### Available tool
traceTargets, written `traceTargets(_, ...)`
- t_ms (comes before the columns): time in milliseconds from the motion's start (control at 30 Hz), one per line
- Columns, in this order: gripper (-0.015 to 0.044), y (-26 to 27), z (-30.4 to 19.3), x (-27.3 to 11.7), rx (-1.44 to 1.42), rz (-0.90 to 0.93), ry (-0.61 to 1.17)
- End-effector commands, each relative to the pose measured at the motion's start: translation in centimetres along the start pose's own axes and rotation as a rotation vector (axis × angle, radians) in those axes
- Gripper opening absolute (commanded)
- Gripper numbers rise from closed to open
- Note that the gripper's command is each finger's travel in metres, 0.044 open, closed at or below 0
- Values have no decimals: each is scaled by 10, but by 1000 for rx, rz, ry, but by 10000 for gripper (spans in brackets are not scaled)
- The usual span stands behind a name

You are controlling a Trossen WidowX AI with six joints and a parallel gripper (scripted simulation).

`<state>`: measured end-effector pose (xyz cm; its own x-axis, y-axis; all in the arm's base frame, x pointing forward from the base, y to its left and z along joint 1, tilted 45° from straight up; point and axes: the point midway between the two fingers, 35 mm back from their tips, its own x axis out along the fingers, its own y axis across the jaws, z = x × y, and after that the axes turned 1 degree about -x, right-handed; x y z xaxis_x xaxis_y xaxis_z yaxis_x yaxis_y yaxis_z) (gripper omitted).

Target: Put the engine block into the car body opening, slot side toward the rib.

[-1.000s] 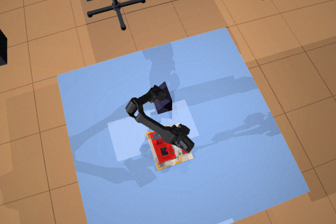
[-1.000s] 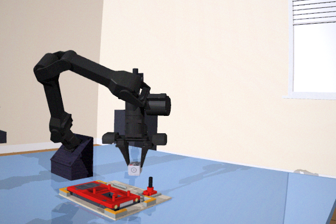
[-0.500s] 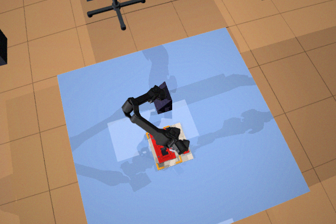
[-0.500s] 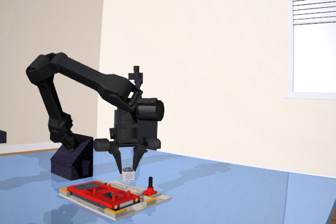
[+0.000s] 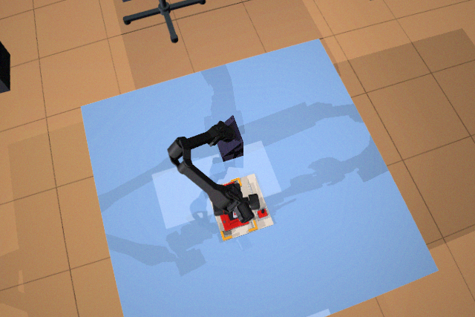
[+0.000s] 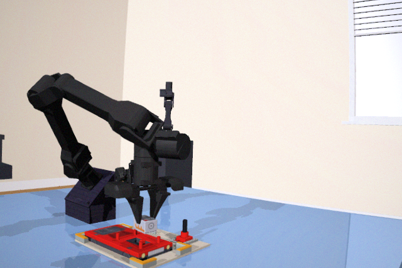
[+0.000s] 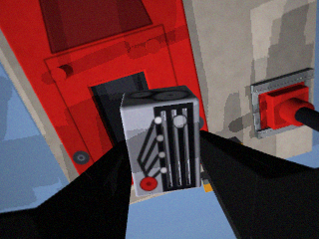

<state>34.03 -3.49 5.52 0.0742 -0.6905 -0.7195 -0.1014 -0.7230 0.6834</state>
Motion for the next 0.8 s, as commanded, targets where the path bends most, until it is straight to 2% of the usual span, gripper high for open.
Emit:
traceTargets(0, 0, 12, 1, 2, -104, 12, 4)
traceTargets(133, 0, 17, 3, 4, -171, 16, 2)
traceTargets(333, 157, 17, 3, 4, -212, 16, 2)
traceTargets(767, 158, 17, 3, 4, -193, 16, 2)
